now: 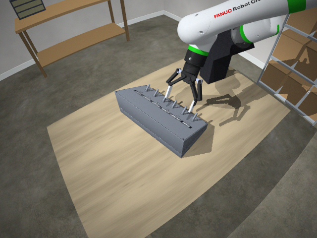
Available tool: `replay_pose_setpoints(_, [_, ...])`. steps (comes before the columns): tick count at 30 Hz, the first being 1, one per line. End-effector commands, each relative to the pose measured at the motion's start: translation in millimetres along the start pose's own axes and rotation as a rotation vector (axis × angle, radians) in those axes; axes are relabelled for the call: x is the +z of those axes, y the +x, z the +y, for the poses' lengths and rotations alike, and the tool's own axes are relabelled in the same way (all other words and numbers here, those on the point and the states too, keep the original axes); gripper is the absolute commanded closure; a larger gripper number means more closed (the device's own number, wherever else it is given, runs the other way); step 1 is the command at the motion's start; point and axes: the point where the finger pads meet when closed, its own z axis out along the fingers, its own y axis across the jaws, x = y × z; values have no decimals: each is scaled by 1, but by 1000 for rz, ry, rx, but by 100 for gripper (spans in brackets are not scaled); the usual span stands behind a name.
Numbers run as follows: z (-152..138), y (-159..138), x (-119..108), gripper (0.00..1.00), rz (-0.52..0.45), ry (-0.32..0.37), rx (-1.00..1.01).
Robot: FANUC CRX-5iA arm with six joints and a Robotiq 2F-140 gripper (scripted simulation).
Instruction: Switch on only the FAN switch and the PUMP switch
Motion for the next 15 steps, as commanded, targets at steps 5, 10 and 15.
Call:
replay_pose_setpoints(5, [3,0,0,0,0,0,0])
replay_pose_setpoints(10, [12,0,0,0,0,0,0])
replay_pose_setpoints(15, [24,0,0,0,0,0,0])
